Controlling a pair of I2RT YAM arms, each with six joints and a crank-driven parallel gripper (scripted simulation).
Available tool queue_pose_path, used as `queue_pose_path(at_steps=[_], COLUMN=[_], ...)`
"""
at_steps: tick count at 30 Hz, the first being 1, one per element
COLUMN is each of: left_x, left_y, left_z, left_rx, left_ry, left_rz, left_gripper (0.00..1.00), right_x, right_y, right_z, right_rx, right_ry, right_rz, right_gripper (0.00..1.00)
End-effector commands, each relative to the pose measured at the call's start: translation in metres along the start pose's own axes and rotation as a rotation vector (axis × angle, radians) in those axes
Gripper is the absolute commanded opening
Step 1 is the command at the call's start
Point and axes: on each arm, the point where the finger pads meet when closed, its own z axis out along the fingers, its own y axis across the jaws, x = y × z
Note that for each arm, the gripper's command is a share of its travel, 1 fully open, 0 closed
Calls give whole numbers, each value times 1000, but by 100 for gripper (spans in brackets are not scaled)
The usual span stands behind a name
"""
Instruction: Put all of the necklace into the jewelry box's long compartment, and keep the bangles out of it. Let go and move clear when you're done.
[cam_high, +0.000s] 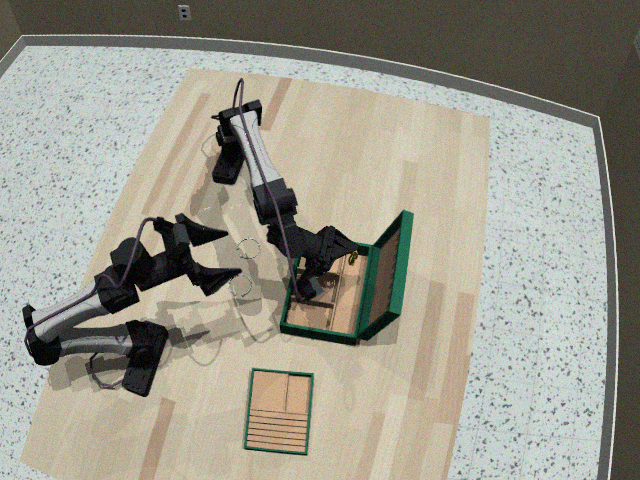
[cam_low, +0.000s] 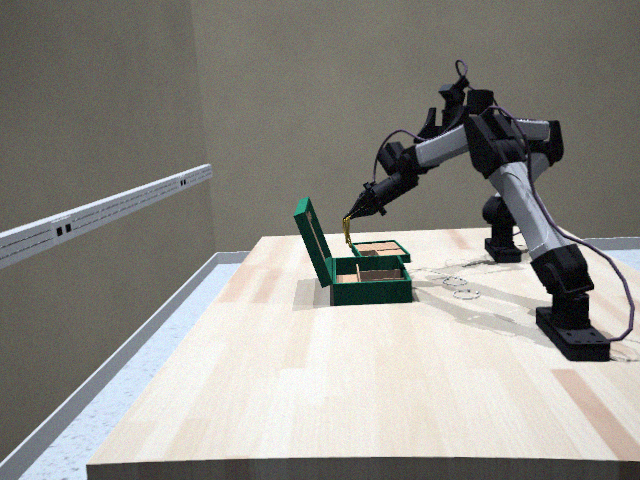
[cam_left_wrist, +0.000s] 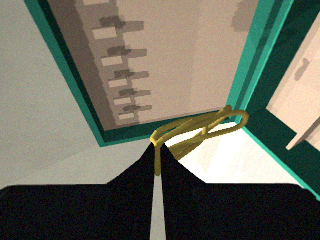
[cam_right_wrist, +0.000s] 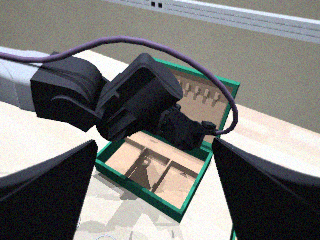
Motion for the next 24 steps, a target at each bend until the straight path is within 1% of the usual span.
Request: queue_pose_path(at_steps=[1, 10, 12, 16, 18, 19, 22, 24], left_x=[5, 23, 26, 33, 33, 35, 40, 41], left_y=[23, -30, -54, -75, -75, -87, -104, -105], left_z=[-5, 25, 38, 50, 50, 56, 64, 65], left_rx=[-54, -55, -39, -37, -37, -30, -17, -25], left_ry=[-39, -39, -28, -27, -27, -22, -16, -19], left_rz=[-67, -66, -45, -43, -43, -33, -20, -27], left_gripper=[0, 0, 0, 0, 0, 0, 0, 0], right_x=[-22, -22, -22, -22, -22, -22, -22, -22], right_y=[0, 0, 0, 0, 0, 0, 0, 0], right_z=[0, 0, 0, 0, 0, 0, 0, 0], right_rx=[-2, -2, -2, -2, -2, -2, -2, -2], right_ry=[-42, -42, -42, -42, -42, -42, -42, -42], right_rz=[-1, -1, -1, -1, -1, -1, -1, -1], right_gripper=[100, 100, 100, 100, 100, 100, 100, 100])
